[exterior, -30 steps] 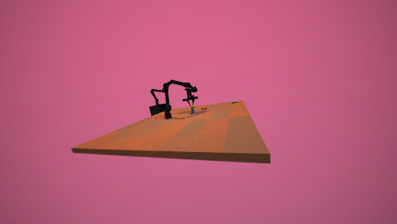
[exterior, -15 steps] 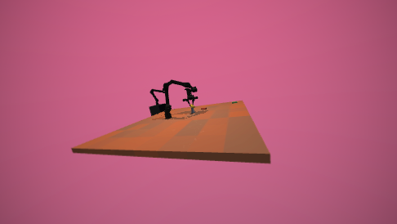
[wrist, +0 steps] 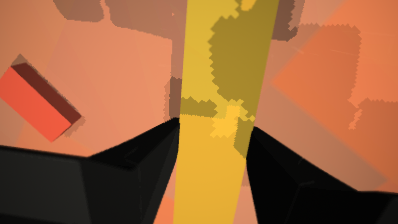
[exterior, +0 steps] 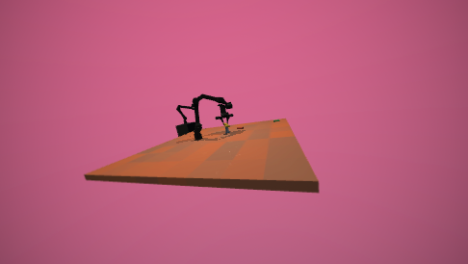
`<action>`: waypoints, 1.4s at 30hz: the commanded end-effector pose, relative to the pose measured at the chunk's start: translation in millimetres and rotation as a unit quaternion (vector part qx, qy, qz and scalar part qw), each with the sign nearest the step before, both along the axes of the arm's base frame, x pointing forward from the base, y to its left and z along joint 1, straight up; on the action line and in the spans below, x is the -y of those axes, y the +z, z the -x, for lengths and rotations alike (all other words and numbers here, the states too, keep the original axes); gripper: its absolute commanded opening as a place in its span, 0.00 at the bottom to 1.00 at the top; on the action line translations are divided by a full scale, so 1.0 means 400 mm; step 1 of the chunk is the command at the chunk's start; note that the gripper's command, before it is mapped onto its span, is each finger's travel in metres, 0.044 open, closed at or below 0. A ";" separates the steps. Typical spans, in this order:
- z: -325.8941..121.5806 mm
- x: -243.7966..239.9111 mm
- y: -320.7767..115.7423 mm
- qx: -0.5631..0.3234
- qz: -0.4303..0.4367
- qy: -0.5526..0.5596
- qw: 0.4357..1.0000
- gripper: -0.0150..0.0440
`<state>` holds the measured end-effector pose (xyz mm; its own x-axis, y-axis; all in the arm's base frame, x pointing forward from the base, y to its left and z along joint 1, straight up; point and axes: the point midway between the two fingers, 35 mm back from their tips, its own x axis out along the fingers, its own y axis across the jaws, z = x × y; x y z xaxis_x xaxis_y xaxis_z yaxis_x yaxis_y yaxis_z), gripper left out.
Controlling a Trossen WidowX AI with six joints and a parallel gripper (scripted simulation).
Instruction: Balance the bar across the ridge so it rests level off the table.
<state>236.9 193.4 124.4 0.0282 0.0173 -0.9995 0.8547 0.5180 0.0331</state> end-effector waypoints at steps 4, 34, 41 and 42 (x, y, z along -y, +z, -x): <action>0.001 -0.001 -0.003 -0.002 -0.001 -0.001 1.000 0.25; 0.001 -0.001 -0.009 -0.002 -0.001 -0.001 1.000 0.25; 0.001 -0.001 -0.011 -0.002 -0.001 -0.001 1.000 0.25; 0.001 -0.001 -0.011 -0.002 -0.001 -0.001 1.000 0.25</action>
